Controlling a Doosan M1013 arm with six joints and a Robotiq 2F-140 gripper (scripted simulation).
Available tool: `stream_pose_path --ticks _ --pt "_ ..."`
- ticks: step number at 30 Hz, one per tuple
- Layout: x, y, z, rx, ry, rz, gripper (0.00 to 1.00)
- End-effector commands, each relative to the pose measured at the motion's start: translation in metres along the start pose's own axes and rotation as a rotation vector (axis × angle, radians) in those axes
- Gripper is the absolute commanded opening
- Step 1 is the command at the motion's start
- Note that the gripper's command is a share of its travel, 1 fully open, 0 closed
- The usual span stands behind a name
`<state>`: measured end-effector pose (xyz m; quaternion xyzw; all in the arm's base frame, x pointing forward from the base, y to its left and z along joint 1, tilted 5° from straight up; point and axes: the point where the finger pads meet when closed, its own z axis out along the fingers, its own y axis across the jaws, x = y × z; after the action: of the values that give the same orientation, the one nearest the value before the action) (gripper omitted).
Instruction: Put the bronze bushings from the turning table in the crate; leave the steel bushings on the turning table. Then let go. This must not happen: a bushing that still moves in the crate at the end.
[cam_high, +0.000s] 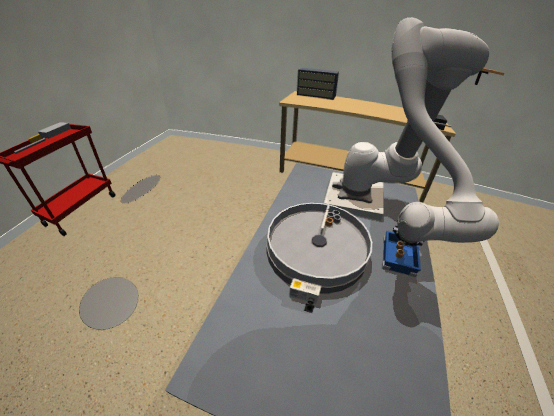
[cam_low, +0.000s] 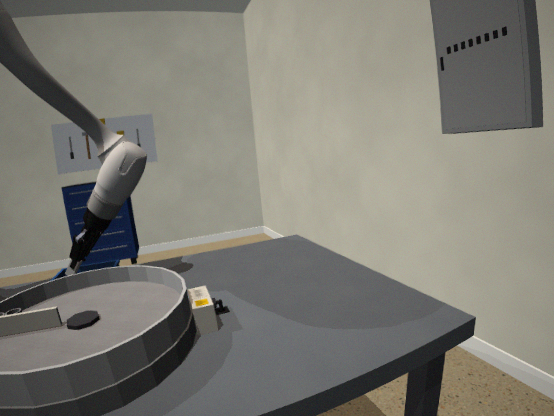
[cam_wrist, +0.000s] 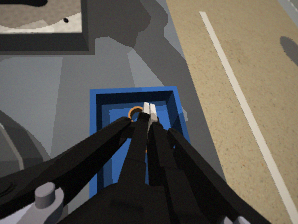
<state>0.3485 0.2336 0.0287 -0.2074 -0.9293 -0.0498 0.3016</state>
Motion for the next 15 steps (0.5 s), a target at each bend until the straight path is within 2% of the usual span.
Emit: stream_pose_path --ticks 1,12,13,15 --pt "0.0001 0.0000 -0.0001 0.000 0.000 0.000 0.00" --pt "0.0001 0.0000 -0.0001 0.000 0.000 0.000 0.00" --pt "0.0001 0.0000 -0.0001 0.000 0.000 0.000 0.07" --pt "0.0001 0.0000 -0.0001 0.000 0.000 0.000 0.07"
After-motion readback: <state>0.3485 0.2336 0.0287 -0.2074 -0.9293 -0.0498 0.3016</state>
